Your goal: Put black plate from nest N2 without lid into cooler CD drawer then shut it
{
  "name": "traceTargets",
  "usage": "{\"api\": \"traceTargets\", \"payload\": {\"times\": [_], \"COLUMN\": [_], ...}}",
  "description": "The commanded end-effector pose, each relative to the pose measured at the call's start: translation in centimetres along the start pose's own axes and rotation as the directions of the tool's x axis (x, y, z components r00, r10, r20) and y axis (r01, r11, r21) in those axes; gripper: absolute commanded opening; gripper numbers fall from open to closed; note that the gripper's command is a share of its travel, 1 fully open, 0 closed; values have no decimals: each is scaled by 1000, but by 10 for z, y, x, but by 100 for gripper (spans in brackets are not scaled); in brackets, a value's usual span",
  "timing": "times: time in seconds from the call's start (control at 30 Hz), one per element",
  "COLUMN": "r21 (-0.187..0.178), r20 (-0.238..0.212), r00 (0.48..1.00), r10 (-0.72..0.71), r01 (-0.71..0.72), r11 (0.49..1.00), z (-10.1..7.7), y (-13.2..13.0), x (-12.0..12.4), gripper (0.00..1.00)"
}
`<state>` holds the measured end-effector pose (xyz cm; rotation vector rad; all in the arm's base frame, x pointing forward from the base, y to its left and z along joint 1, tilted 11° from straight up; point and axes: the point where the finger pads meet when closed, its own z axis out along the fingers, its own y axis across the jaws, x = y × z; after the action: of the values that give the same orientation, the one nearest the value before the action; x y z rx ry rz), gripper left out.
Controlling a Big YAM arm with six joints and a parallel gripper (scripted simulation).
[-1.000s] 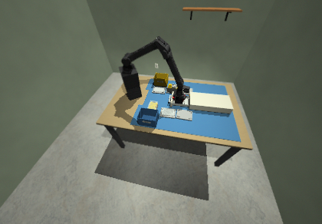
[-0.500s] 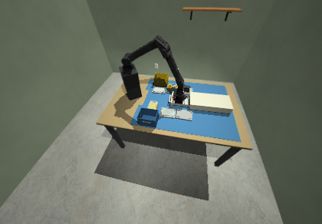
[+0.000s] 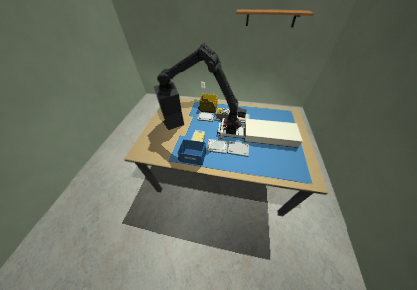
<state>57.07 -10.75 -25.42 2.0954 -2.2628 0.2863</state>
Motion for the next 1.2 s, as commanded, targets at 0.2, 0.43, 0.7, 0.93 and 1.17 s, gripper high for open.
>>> {"api": "traceTargets", "payload": {"times": [0.2,0.43,0.7,0.93,1.17], "r21": [37,34,38,34,35], "r20": [2,2,1,1,1], "r00": [1000,1000,1000,1000,1000], "r10": [-7,-8,-7,-9,-8], "r01": [7,8,7,9,8], "r11": [999,999,999,999,999], "z": [-38,-43,-55,-61,-70], "y": [-20,-17,-19,-16,-17], "x": [-8,-8,-8,-8,-8], "gripper": [100,100,100,100,100]}}
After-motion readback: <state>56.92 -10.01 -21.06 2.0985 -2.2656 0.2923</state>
